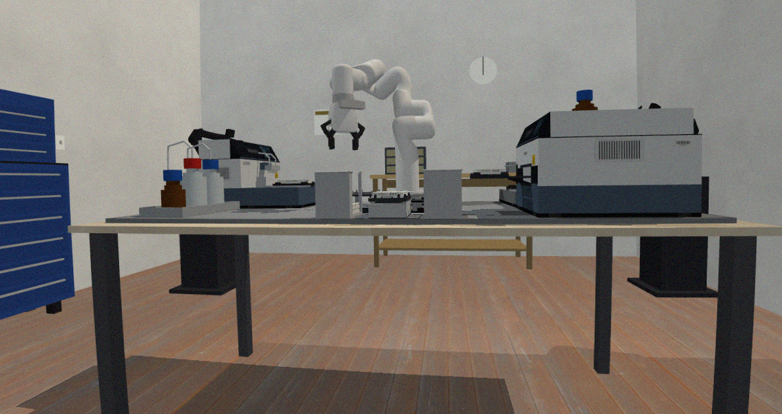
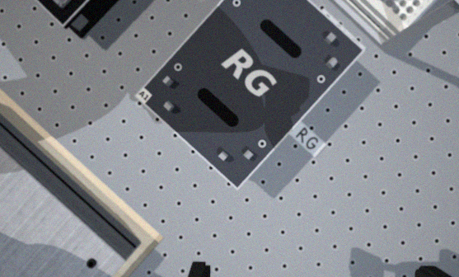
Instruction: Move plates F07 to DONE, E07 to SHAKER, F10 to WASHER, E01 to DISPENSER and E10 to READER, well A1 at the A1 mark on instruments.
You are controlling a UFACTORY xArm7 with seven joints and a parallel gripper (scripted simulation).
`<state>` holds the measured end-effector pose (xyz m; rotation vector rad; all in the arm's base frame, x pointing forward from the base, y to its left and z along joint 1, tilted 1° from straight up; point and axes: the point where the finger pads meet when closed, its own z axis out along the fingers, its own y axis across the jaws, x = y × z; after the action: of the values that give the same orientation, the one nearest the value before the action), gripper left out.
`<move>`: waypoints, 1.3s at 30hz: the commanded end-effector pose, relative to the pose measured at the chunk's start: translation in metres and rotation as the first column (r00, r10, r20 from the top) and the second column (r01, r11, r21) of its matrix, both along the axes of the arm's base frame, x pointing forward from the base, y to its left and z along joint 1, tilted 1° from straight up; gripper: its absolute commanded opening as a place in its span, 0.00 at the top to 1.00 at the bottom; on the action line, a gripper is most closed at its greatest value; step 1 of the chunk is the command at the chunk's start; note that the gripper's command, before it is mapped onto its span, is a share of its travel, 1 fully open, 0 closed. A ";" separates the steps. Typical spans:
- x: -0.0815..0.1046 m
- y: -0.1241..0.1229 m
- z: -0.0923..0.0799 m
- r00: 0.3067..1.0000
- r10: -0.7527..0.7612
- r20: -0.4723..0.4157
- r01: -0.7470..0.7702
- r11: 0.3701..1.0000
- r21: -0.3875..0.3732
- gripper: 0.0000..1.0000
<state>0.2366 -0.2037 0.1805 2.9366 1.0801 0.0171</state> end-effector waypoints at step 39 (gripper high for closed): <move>-0.097 -0.072 0.001 0.971 0.240 -0.001 -0.240 0.971 -0.007 0.00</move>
<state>0.1442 -0.2705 0.1797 2.7837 1.4266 0.0136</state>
